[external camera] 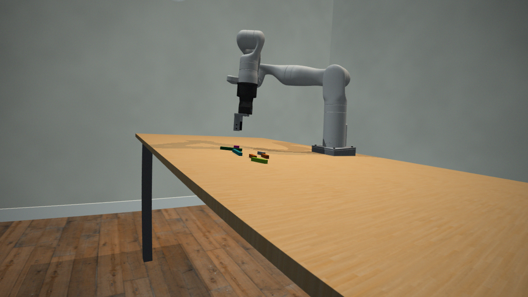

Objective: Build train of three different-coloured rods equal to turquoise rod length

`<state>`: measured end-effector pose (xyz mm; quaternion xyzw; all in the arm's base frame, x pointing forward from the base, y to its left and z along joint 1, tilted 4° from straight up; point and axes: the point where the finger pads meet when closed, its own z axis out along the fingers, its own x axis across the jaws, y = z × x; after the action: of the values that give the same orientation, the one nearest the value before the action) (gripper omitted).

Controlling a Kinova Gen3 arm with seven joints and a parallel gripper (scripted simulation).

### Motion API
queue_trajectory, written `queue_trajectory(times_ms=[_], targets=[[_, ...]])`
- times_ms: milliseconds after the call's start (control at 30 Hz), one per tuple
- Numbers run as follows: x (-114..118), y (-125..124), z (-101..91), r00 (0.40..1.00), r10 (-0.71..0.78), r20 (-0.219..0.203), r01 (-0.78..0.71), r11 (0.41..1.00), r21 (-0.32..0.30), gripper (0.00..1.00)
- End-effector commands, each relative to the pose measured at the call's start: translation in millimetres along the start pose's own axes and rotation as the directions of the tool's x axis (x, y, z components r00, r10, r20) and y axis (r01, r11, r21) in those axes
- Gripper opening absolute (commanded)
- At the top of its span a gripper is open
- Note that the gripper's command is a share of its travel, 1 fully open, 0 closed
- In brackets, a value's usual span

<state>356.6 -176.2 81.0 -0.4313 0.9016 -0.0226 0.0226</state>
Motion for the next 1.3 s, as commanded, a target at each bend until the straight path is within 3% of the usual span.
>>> queue_trajectory(times_ms=[0,467,500,1267], targets=[[-2.7,3.1,-0.2,1.0,0.004,0.01,-0.004,1.0,-0.006,1.0],[-3.3,3.9,-0.2,1.0,0.007,0.012,-0.007,1.0,-0.008,1.0],[-3.3,3.9,-0.2,1.0,0.007,0.012,-0.007,1.0,-0.008,0.54],[-3.3,3.9,-0.2,1.0,0.007,0.012,-0.007,1.0,-0.008,0.54]])
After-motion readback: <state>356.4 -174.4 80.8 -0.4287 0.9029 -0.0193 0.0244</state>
